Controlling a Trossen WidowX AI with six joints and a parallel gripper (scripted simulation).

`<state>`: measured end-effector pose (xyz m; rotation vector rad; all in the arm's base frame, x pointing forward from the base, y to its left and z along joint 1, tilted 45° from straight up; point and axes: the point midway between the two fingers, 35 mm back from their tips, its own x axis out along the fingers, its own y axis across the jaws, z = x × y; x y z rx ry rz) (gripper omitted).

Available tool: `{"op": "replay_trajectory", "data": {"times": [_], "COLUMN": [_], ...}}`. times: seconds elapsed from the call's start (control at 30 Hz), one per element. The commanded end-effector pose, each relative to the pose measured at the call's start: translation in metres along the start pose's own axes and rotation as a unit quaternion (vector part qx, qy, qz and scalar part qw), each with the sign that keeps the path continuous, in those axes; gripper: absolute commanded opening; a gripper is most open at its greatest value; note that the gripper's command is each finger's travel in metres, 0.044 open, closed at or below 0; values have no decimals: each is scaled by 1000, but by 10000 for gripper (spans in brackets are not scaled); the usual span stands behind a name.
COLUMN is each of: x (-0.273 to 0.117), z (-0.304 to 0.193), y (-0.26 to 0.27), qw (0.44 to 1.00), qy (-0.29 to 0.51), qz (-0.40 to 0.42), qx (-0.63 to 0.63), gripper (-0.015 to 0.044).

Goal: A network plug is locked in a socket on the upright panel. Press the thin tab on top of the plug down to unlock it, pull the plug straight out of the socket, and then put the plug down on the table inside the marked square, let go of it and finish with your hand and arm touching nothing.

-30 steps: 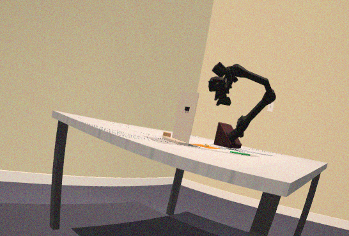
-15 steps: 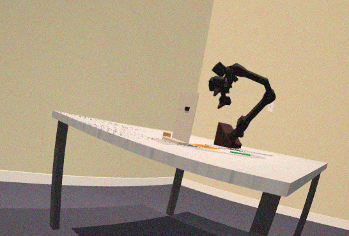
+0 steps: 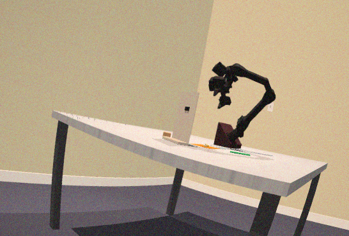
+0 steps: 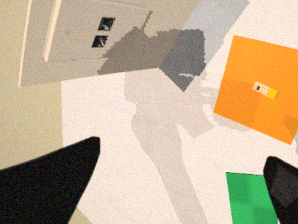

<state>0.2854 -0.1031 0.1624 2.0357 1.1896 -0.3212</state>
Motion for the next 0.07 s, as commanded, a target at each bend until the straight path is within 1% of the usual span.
{"op": "replay_trajectory", "data": {"times": [0.0,0.03], "x": [0,0], "z": [-1,-1], "y": [0,0], "qw": [1000,1000], "qy": [2,2], "qz": [1,1], "qx": [-1,-1], "gripper": [440,440]}}
